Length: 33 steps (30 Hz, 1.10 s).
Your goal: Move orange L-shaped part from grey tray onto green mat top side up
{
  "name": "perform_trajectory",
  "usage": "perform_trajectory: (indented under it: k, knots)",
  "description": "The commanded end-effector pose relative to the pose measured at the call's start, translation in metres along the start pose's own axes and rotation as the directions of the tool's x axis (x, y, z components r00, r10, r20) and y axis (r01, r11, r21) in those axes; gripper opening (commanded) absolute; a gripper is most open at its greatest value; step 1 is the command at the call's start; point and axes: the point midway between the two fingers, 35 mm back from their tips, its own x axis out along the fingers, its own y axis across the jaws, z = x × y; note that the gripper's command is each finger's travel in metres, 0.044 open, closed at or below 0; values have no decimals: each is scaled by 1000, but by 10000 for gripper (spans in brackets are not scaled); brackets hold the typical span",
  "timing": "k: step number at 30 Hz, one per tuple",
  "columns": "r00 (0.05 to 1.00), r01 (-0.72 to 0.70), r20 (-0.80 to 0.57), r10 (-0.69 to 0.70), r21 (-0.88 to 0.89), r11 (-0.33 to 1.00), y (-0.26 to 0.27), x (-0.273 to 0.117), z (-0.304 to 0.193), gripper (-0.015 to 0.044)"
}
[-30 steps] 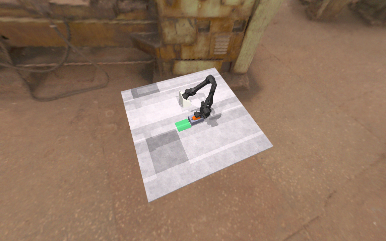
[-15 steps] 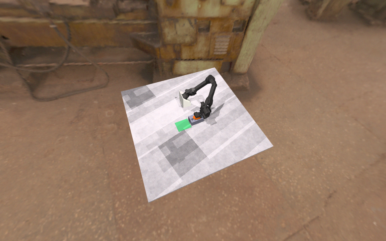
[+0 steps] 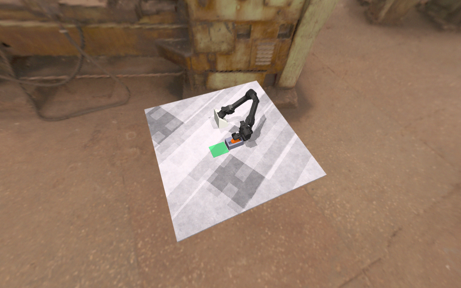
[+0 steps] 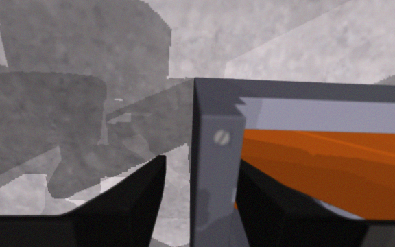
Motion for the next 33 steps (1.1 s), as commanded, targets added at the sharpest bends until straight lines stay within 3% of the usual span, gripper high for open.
perform_trajectory:
  k: [1, 6, 13, 33]
  knots:
    - [1000, 4, 6, -4, -8, 1000, 6, -7, 2, 180]
    - [1000, 11, 6, -11, -8, 1000, 2, -20, 4, 180]
    - [1000, 10, 4, -10, -7, 1000, -7, -100, 2, 180]
    - [1000, 9, 10, -9, -1, 1000, -6, -99, 2, 180]
